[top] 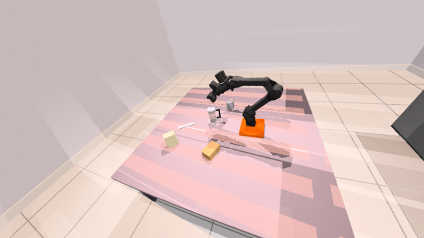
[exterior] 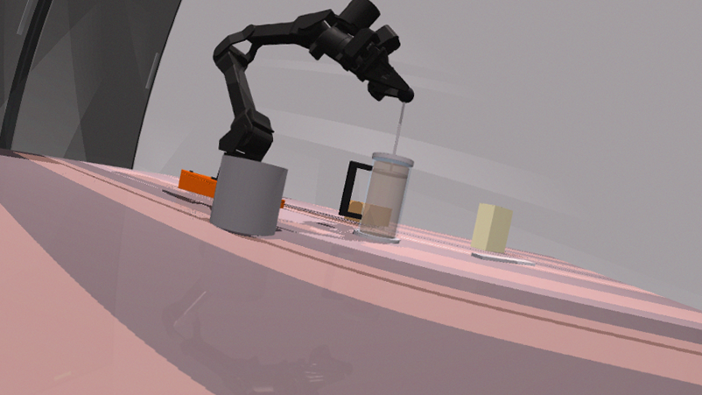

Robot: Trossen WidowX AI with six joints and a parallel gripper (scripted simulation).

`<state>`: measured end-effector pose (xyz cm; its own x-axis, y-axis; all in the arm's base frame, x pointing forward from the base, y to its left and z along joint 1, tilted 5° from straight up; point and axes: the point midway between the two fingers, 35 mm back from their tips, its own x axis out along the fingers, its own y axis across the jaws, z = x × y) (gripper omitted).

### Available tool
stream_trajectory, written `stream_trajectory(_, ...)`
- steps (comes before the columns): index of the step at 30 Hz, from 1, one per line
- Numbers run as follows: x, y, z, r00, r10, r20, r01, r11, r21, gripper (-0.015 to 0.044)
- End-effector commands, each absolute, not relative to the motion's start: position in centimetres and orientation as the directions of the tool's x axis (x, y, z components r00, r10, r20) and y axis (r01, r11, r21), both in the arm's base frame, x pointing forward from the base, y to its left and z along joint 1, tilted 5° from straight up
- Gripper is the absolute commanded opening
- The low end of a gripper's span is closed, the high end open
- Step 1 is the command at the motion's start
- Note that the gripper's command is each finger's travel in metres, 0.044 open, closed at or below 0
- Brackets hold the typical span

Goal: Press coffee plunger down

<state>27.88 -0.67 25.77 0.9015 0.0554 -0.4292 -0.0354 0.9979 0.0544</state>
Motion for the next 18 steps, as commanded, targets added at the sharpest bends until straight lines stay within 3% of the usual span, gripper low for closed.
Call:
stream_trajectory(1, 28.0, -0.7, 25.7, 0.9, 0.053, -0.432, -0.03, 0.998, 0.059, 0.0117)
stream_trajectory(18, 28.3, -0.7, 24.5, 0.9, 0.053, -0.432, -0.03, 0.998, 0.059, 0.0117)
